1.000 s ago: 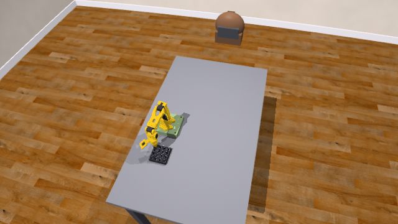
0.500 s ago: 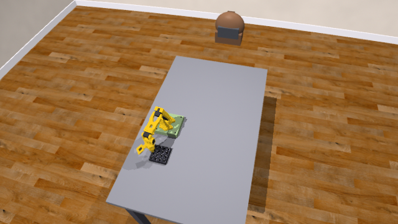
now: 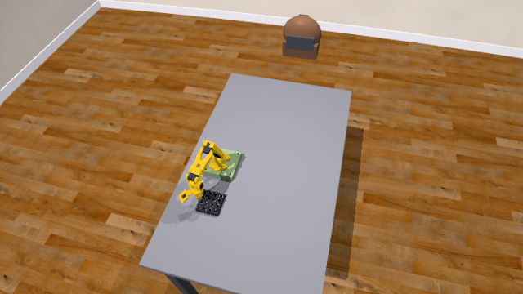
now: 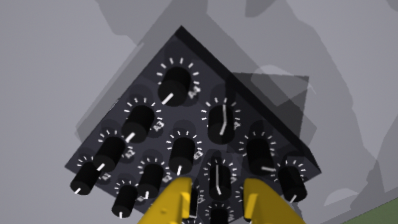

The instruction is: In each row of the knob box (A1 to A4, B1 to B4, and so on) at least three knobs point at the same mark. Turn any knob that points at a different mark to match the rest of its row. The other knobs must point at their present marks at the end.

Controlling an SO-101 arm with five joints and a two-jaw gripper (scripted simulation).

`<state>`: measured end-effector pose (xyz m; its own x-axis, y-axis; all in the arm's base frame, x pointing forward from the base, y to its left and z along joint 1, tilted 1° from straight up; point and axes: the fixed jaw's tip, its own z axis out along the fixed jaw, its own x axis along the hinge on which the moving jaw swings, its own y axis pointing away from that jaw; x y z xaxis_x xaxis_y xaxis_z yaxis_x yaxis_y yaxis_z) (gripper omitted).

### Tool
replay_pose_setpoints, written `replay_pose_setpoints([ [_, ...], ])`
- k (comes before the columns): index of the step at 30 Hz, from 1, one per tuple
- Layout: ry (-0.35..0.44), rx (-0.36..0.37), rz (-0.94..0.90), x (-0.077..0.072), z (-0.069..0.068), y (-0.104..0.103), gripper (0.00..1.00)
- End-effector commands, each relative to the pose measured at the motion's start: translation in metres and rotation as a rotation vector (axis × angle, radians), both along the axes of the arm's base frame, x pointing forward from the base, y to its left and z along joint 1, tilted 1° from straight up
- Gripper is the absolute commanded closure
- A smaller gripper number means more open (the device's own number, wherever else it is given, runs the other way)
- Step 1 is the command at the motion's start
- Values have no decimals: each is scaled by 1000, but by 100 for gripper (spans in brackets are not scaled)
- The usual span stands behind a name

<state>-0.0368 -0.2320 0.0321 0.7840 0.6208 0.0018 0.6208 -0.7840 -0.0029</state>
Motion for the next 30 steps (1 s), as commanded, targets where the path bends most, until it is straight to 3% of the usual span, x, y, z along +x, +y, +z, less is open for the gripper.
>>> replay_pose_setpoints([
  [1,-3,11,-13,-2,-1,1,90],
  [13,-3,11,-13,-2,-2,1,90],
  [30,-3,11,-13,-2,-14,1,90],
])
